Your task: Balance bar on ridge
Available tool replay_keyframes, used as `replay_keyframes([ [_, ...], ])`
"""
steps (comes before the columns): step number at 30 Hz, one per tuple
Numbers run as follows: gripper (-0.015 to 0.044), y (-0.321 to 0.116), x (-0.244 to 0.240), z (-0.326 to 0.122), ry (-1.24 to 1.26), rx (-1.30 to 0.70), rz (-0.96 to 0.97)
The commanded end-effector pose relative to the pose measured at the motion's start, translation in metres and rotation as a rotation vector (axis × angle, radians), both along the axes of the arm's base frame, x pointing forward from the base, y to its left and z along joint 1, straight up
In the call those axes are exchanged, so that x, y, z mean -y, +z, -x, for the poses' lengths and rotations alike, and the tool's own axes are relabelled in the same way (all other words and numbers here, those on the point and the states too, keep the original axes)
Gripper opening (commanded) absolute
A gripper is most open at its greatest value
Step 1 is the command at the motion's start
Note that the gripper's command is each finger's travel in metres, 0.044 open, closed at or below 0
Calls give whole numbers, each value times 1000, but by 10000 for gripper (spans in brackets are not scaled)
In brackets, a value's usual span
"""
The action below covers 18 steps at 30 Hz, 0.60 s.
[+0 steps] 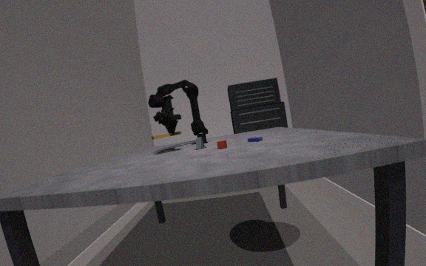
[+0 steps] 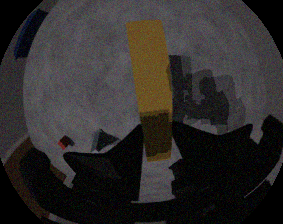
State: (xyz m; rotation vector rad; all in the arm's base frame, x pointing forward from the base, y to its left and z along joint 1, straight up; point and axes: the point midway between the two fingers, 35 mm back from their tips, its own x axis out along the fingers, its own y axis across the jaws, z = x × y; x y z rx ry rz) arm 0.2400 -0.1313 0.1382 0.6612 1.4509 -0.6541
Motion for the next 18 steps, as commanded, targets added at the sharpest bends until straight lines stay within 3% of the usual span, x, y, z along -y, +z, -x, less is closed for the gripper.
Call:
replay_keyframes([
  [1,0,14,0,2,-7,6,9],
  [18,0,18,-45,-18,128,7,8],
])
